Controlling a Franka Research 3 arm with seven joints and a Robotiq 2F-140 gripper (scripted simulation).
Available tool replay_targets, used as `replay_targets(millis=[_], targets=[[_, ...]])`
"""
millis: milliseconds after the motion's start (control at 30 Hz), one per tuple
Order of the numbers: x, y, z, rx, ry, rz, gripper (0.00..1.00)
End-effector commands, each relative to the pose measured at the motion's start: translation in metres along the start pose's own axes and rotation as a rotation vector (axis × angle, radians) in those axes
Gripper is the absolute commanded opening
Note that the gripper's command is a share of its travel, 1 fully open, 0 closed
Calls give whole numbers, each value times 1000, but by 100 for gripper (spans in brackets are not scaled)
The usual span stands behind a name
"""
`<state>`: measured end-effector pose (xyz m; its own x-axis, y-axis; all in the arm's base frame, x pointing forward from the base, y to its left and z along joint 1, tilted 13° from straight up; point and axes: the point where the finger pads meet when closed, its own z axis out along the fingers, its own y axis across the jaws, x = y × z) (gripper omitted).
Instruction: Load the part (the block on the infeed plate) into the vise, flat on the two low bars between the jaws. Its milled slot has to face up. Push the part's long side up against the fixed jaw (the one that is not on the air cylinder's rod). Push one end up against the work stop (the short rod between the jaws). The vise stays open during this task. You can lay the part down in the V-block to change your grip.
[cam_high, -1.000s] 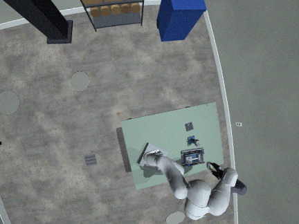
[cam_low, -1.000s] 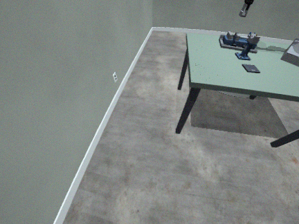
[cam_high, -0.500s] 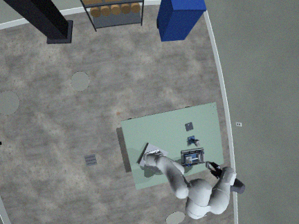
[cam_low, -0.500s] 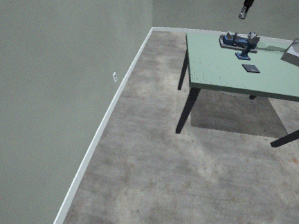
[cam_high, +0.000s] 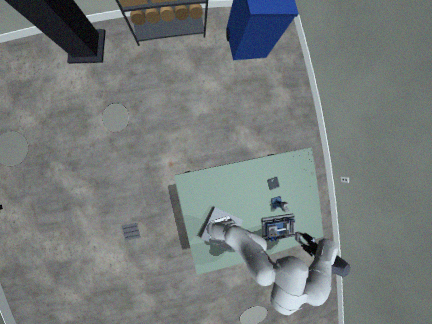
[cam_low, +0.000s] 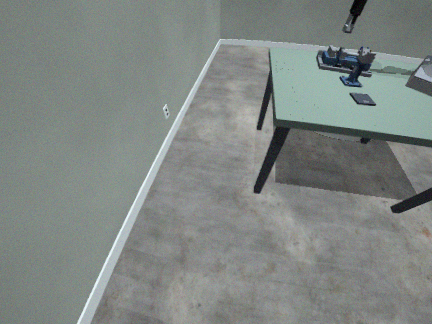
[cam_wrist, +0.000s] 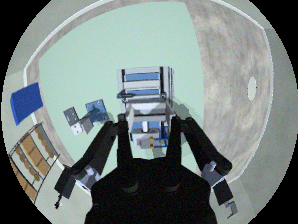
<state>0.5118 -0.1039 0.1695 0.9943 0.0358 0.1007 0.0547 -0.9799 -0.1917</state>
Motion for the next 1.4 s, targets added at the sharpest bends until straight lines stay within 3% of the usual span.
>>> replay_targets(millis=[0,533,1367], targets=[[5,1,4,0,13,-14,0],[6,1,31,0,13,-14,0],[7,1,50,0,13,-14,0]])
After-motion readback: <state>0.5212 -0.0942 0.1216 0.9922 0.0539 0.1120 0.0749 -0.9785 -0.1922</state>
